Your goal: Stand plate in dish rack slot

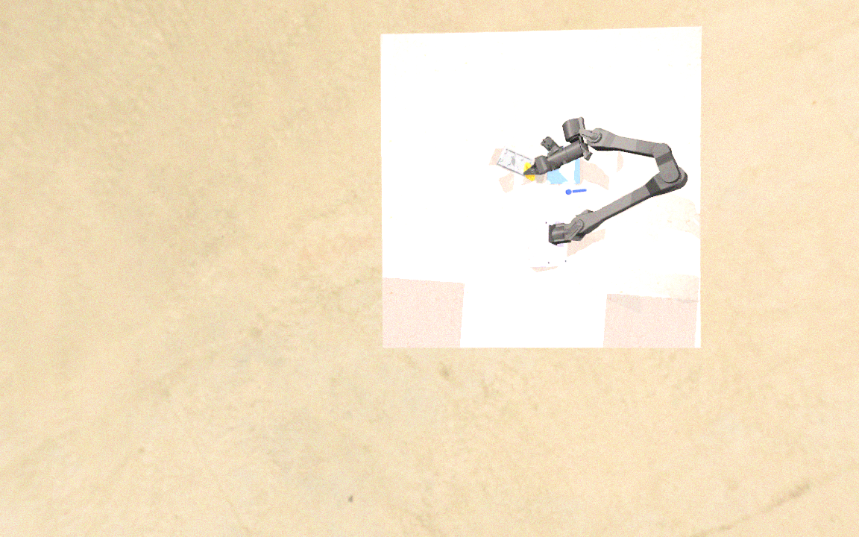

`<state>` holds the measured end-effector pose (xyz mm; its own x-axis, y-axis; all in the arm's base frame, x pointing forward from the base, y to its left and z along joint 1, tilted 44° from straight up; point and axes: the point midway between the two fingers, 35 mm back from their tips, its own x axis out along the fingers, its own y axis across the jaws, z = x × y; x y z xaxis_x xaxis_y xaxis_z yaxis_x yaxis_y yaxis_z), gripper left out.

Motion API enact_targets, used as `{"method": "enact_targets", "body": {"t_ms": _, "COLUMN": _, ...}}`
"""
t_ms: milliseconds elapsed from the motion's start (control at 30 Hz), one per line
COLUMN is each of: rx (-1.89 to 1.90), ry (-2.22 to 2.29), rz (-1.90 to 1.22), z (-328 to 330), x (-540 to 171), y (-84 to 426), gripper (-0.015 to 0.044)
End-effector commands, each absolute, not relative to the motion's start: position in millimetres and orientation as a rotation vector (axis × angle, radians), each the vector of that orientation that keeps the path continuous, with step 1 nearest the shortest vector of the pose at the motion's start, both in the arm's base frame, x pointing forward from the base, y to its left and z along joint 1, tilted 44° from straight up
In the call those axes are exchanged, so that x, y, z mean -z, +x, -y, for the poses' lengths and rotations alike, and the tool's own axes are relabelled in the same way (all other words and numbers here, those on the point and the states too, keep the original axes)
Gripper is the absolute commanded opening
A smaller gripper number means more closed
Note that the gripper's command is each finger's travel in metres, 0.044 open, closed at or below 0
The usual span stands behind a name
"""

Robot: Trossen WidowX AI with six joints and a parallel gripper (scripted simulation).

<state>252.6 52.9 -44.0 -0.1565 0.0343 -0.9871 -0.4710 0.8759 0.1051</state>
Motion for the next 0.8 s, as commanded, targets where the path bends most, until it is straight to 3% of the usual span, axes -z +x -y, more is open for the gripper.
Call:
{"method": "enact_targets", "body": {"t_ms": 0, "rx": -0.569, "ry": -0.342, "rz": -1.635, "z": -51, "x": 49, "y": 252, "gripper": 0.0000}}
{"method": "enact_targets", "body": {"t_ms": 767, "rx": -1.028, "ry": -0.460, "rz": -1.147, "z": -33, "x": 60, "y": 266, "gripper": 0.0000}}
